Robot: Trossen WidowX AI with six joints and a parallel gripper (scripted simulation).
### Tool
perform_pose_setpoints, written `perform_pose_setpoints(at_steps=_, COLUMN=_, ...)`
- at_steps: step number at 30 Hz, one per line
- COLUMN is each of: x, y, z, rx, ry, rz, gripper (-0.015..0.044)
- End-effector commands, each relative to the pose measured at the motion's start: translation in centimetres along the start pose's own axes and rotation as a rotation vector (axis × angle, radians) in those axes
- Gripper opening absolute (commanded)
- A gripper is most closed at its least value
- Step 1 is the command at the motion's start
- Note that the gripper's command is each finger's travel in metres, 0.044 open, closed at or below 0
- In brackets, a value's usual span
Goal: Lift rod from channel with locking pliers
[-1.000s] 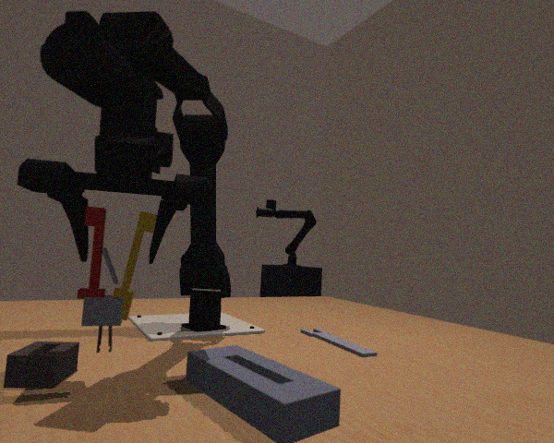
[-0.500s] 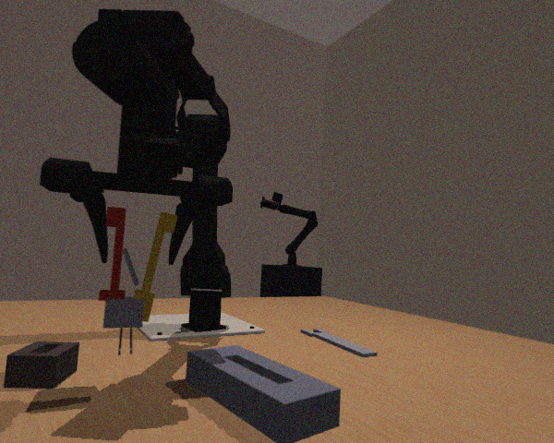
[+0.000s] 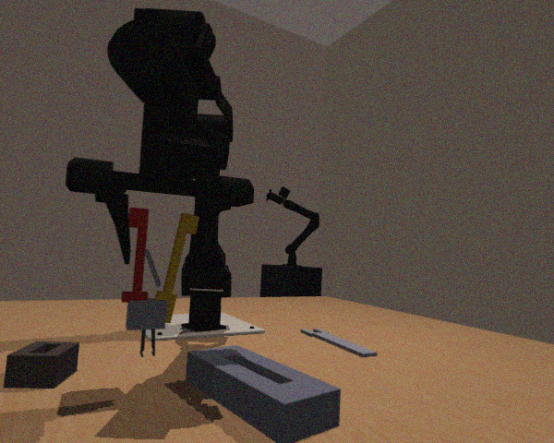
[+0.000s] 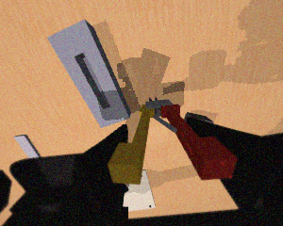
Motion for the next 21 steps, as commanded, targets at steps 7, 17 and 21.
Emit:
perform_pose_setpoints(at_steps=7, x=1.2, y=1.3, z=0.2, rx=0.001, ry=-0.006, rz=0.037, gripper=0.0316)
perform_pose_setpoints(at_steps=17, x=2.3, y=2.6, z=0.2, rx=0.003, ry=-0.007, rz=0.075, gripper=0.0316)
perform_pose_setpoints(at_steps=21, x=2.7, y=3.2, z=0.2, rx=0.003, ry=-0.007, rz=0.090, gripper=0.0316)
Point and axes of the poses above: the point midway between the two fingers, 35 mm back from their tips, its own z axis back along the fingers, its own y axis across the jaws, x = y × z, the point moved 6 cm from there along z, back along the fingers, and after that the axes turned 14 degrees about z, right-handed, at the moved point
